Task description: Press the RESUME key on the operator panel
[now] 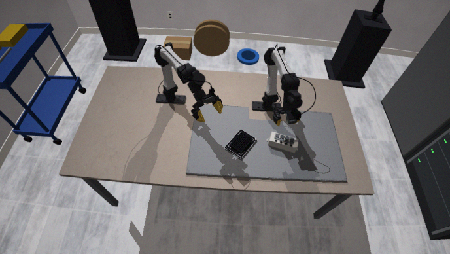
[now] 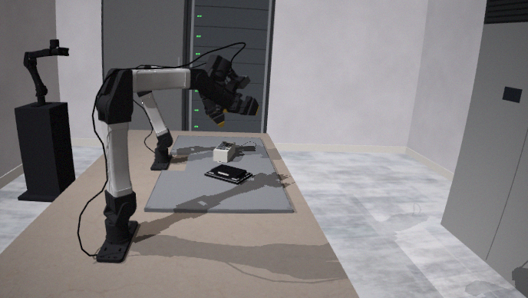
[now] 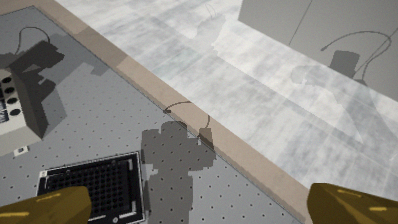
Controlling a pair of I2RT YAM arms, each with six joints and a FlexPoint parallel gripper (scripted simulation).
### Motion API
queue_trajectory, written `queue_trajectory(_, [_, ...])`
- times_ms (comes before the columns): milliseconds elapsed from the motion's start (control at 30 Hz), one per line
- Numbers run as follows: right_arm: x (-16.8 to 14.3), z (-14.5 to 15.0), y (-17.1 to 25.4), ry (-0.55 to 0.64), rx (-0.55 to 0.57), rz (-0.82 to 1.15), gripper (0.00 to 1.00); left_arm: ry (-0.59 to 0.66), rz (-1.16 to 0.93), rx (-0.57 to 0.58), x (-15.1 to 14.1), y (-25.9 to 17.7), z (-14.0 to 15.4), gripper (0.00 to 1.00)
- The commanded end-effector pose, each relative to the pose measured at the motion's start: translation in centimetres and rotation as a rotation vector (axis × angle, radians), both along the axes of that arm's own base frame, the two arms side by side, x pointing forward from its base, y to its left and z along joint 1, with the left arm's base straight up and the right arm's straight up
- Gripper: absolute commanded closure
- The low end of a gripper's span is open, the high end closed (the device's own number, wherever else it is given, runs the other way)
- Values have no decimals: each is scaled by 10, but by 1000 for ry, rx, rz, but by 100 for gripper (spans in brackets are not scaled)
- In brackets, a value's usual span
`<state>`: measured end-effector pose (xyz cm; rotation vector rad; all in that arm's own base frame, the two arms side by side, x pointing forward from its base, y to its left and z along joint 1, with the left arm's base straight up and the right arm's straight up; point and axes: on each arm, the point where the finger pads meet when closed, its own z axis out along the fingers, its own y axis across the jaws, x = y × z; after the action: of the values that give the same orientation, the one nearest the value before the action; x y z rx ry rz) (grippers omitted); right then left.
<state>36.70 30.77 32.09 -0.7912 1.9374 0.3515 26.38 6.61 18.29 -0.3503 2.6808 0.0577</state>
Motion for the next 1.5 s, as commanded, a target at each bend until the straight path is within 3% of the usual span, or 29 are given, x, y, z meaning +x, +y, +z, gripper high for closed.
queue_trajectory(0, [-49,36,50,-50,114,130,0,20,21,20,-6,7,8,22])
queue_trajectory(233, [-131,33,113,-23,150,349,0,59,246,-51,-5,16,0,100])
queue_trajectory(300, [-131,33,113,-23,150,349,0,59,246,-51,-5,16,0,100])
queue_trajectory(500, [-181,10,152,2,115,514,0,176,612,-174,4,33,-25,100])
queue_trajectory(800, [-178,-4,163,13,113,496,0,308,968,-300,19,53,-52,100])
queue_trajectory(1467, [-172,-33,183,17,106,488,0,318,1033,-312,24,60,-60,100])
